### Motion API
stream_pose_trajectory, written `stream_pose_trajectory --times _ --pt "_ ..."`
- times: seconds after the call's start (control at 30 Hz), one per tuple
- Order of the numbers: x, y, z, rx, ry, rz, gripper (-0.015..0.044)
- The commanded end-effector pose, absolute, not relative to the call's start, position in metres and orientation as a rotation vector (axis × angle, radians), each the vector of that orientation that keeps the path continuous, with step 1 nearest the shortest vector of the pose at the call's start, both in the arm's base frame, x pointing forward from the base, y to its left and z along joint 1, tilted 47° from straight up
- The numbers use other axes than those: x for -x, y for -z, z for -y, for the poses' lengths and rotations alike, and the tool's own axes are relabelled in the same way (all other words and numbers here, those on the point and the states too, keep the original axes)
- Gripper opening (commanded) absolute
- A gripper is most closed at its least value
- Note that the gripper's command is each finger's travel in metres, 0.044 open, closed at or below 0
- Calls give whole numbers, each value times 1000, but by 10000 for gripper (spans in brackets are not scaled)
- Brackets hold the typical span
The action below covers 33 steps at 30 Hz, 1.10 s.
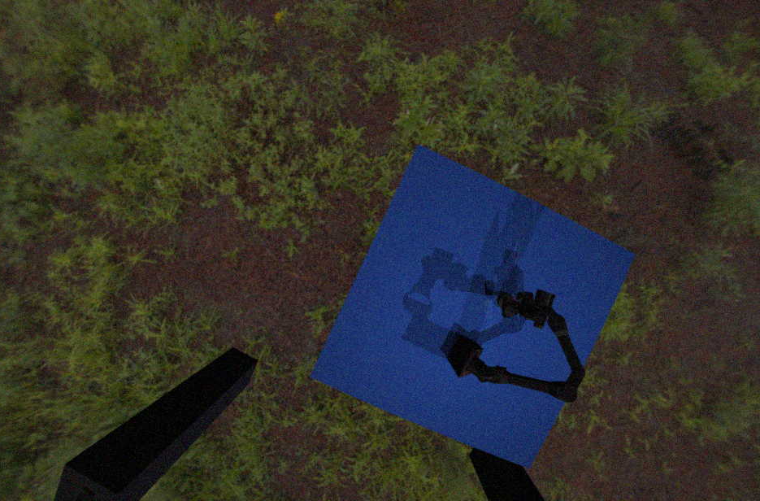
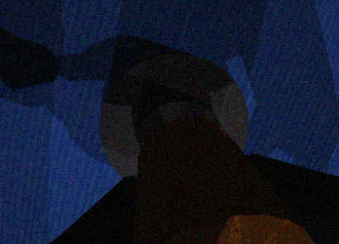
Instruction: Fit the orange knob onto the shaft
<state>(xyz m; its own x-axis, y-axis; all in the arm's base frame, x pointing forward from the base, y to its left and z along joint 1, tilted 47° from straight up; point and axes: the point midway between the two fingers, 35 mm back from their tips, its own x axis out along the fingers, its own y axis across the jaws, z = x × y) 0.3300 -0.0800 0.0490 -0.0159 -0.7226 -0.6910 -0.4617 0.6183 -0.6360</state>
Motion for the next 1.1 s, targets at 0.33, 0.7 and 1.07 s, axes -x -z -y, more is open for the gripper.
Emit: stream_pose_trajectory --times 0.33,0.7,1.07 --pt "-329 -48 80 1021 252 -1660 0" --pt "-330 -51 81 1021 252 -1660 0" --pt "-329 -47 82 1021 252 -1660 0"
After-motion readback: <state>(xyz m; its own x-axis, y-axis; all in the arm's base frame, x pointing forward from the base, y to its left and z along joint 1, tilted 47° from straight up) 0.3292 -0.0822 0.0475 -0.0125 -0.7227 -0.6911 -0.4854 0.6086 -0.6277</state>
